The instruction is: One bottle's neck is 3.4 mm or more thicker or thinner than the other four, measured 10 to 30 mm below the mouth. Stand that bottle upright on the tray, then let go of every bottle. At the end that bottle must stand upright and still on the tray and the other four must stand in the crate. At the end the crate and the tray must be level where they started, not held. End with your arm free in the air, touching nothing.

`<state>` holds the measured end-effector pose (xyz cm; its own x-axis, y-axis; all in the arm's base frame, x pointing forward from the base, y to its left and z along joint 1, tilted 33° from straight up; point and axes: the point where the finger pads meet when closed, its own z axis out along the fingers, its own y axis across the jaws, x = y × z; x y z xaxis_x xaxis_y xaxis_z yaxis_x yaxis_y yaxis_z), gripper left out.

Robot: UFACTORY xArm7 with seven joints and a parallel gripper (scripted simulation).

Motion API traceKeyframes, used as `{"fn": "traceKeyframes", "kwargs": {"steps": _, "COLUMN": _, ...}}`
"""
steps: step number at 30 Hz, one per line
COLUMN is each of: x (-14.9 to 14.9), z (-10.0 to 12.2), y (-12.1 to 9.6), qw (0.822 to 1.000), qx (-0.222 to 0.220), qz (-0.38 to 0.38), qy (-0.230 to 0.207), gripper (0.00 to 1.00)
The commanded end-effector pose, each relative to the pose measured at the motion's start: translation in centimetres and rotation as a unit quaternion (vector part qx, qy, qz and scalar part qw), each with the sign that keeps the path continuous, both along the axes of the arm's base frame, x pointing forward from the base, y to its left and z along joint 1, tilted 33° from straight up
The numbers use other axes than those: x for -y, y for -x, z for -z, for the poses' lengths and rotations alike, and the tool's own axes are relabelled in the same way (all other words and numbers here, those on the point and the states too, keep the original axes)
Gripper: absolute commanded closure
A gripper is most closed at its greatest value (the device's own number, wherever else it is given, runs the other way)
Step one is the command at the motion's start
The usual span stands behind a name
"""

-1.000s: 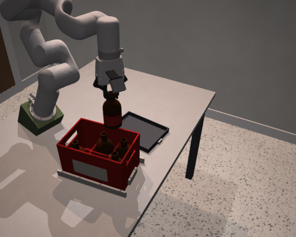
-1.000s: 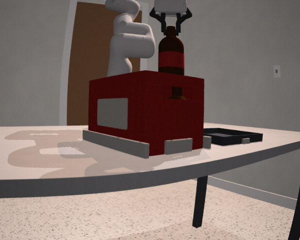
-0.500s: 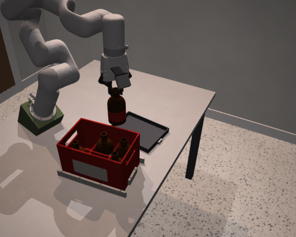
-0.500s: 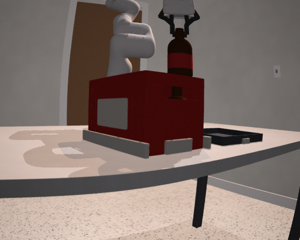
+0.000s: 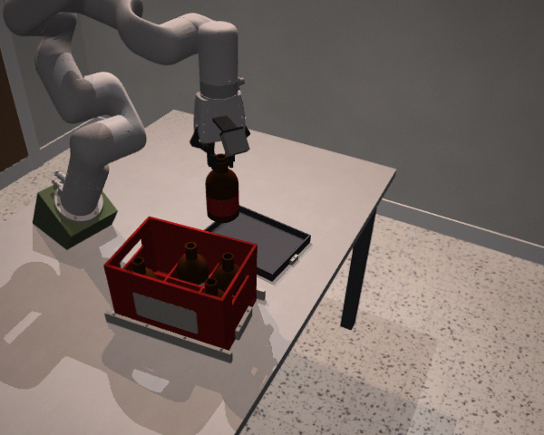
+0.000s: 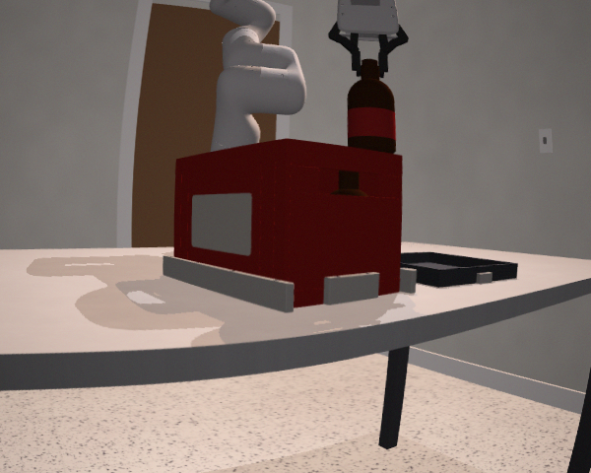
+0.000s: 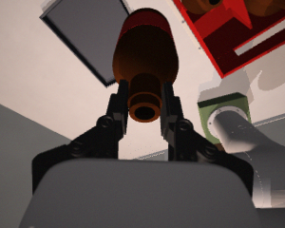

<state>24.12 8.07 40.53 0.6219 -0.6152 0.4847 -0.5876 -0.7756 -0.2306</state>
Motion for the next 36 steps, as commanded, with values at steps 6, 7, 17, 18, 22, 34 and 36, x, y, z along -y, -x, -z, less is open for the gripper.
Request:
{"fn": "traceKeyframes", "kwargs": {"steps": 6, "x": -2.3, "z": 0.1, "y": -0.3, "qw": 1.000, "qx": 0.002, "qz": -0.001, "qy": 0.000, "gripper": 1.00}}
{"fn": "traceKeyframes", "kwargs": {"steps": 7, "x": -2.6, "z": 0.1, "y": -0.3, "qw": 1.000, "qx": 0.002, "qz": -0.001, "qy": 0.000, "gripper": 1.00}}
{"fn": "traceKeyframes", "kwargs": {"steps": 17, "x": -4.4, "z": 0.3, "y": -0.5, "qw": 1.000, "qx": 0.002, "qz": -0.001, "qy": 0.000, "gripper": 1.00}}
{"fn": "traceKeyframes", "kwargs": {"steps": 18, "x": -4.6, "z": 0.3, "y": -0.5, "qw": 1.000, "qx": 0.002, "qz": -0.001, "qy": 0.000, "gripper": 1.00}}
{"fn": "traceKeyframes", "kwargs": {"steps": 22, "x": -5.4, "z": 0.4, "y": -0.6, "qw": 1.000, "qx": 0.002, "qz": -0.001, "qy": 0.000, "gripper": 1.00}}
{"fn": "traceKeyframes", "kwargs": {"steps": 34, "x": -7.4, "z": 0.6, "y": -0.8, "qw": 1.000, "qx": 0.002, "qz": -0.001, "qy": 0.000, "gripper": 1.00}}
{"fn": "traceKeyframes", "kwargs": {"steps": 36, "x": -7.8, "z": 0.6, "y": -0.9, "qw": 1.000, "qx": 0.002, "qz": -0.001, "qy": 0.000, "gripper": 1.00}}
